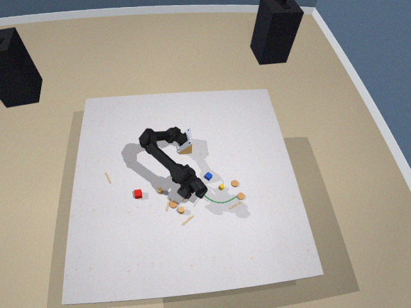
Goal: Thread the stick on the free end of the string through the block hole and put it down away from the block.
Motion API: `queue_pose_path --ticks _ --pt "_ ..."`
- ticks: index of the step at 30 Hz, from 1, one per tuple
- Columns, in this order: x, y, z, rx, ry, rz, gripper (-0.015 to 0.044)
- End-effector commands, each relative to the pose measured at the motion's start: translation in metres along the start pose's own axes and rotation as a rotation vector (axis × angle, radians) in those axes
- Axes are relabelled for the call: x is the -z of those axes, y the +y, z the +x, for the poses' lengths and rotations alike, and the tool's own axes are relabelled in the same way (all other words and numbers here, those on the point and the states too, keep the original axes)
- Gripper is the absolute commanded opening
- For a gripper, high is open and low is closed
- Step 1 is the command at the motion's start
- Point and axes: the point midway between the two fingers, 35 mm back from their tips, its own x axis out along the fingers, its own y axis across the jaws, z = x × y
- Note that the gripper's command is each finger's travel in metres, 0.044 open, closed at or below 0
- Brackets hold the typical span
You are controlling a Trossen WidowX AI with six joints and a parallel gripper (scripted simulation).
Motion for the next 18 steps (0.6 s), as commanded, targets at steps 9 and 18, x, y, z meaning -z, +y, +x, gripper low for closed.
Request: queue_pose_path --ticks 9,18 --pt "0.003 0.010 0.000 0.000 0.003 -0.440 0.0000" --pt "0.005 0.017 0.000 0.000 0.002 -0.764 0.0000"
